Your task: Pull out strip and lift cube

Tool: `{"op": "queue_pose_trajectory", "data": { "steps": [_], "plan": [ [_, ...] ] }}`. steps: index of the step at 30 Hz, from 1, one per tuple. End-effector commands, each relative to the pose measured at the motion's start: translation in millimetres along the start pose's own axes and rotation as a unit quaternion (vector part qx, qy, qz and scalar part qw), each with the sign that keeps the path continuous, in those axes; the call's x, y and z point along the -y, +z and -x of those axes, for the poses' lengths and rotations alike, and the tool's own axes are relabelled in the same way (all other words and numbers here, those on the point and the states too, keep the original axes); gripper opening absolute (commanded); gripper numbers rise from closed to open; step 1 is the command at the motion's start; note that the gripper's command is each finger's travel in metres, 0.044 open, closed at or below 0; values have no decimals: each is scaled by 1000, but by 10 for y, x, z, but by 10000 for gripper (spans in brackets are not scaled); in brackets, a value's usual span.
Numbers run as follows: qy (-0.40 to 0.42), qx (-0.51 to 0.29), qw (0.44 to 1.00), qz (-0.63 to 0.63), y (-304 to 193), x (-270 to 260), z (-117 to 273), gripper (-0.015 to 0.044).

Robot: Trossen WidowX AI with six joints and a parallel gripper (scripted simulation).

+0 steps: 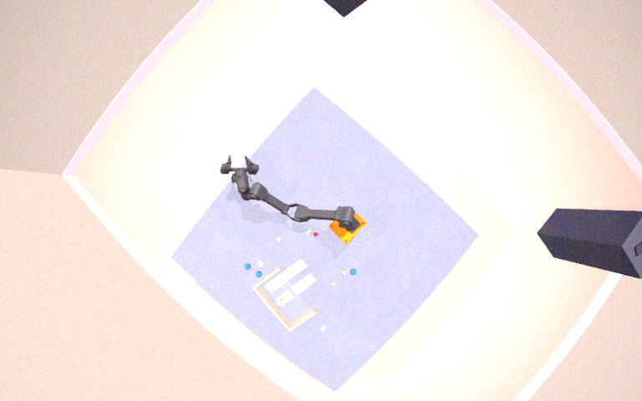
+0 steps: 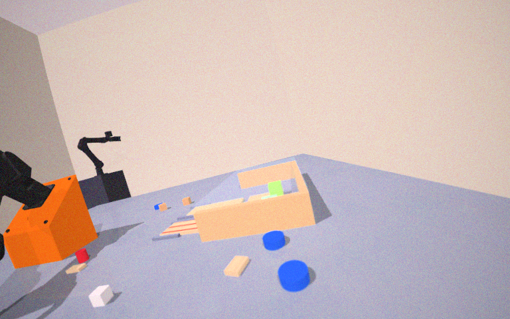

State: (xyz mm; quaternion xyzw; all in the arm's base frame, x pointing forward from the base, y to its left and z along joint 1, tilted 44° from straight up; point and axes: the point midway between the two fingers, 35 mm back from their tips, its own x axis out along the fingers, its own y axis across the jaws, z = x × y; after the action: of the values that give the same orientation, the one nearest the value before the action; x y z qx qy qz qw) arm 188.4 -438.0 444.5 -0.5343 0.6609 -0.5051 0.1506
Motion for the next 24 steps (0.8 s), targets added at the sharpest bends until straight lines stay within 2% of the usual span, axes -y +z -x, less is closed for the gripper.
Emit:
{"op": "queue_pose_trajectory", "data": {
  "steps": [1, 7, 13, 18, 24],
  "plan": [
    [-2, -2, 1000, -1, -29, 8, -8, 400],
    [-52, -62, 996, -35, -940, 241, -162, 400],
    [-112, -135, 983, -58, -1925, 441, -120, 400],
    [-169, -208, 961, -67, -2809, 586, 113, 400],
    [-236, -302, 922, -60, -3750, 706, 616, 400]
  ]
}}
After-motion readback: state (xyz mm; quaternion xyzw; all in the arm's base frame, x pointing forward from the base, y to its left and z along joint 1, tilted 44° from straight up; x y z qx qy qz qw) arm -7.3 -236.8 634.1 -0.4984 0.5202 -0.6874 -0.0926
